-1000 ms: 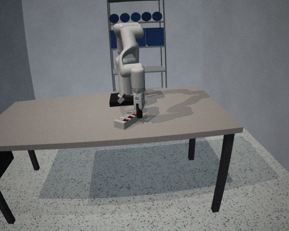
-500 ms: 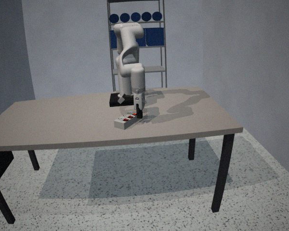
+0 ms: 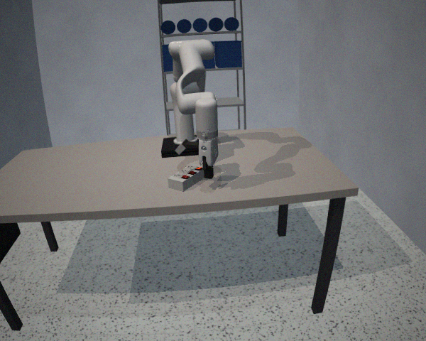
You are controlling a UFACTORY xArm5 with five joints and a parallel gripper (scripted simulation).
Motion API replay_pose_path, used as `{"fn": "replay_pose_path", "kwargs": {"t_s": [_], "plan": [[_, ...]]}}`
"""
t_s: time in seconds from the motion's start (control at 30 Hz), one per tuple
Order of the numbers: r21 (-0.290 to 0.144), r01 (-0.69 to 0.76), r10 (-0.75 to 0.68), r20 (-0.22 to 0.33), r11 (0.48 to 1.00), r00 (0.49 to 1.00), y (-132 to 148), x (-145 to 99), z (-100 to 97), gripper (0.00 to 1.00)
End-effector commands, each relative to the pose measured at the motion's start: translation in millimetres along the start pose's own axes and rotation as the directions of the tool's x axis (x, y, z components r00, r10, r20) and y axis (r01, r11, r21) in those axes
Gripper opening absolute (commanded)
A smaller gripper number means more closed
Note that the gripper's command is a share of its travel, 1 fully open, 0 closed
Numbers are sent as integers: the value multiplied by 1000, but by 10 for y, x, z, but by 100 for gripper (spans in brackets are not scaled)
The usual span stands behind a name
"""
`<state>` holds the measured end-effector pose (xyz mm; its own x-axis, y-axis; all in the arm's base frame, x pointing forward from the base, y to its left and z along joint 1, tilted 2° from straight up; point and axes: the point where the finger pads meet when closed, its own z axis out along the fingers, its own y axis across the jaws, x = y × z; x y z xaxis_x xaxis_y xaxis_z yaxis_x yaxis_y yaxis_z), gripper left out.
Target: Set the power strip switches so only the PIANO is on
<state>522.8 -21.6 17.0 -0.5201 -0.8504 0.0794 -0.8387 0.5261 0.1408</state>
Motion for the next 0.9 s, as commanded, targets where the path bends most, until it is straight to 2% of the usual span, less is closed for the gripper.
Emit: {"fn": "replay_pose_path", "kwargs": {"t_s": [0.0,0.47,0.87], "plan": [[-21,-39,39,-12,999,999,-267,-122,-108,0],[-50,-143,142,-34,988,989,-767,-311,-329,0],[-70,-222,218,-54,973,974,-993,-364,-455,0]]}}
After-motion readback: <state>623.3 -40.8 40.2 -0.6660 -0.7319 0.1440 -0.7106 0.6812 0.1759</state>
